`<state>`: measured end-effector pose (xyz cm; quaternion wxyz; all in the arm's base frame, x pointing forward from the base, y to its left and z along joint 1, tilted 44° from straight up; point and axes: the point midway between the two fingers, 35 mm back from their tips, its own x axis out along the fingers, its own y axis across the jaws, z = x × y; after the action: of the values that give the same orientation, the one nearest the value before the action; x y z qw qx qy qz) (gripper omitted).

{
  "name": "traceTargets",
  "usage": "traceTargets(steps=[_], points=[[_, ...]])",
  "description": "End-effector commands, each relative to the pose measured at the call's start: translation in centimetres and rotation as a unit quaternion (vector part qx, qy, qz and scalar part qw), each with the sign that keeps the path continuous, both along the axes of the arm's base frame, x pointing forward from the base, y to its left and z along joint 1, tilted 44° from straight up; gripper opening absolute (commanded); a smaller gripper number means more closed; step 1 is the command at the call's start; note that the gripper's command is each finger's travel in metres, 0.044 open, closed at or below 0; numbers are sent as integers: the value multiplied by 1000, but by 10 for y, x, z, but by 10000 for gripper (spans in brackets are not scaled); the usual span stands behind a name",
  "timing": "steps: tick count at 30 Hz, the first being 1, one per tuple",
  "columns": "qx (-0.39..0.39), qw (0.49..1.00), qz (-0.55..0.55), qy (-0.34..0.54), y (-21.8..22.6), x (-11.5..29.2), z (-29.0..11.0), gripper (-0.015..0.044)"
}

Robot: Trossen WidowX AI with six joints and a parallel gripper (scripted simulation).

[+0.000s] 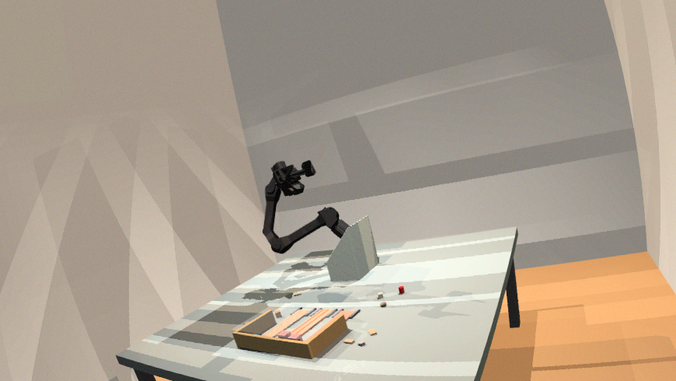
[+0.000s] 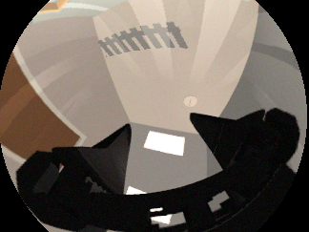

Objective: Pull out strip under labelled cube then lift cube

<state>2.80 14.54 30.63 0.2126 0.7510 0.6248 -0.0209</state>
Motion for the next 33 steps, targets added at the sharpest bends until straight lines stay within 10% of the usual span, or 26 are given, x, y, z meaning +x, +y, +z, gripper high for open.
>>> traceTargets(steps=[1, 15, 33], points=[[1, 1000, -5, 5, 2, -1, 0, 400], [162, 844, -364, 359, 110, 45, -60, 400], [463, 428, -553, 544, 104, 195, -183, 400]])
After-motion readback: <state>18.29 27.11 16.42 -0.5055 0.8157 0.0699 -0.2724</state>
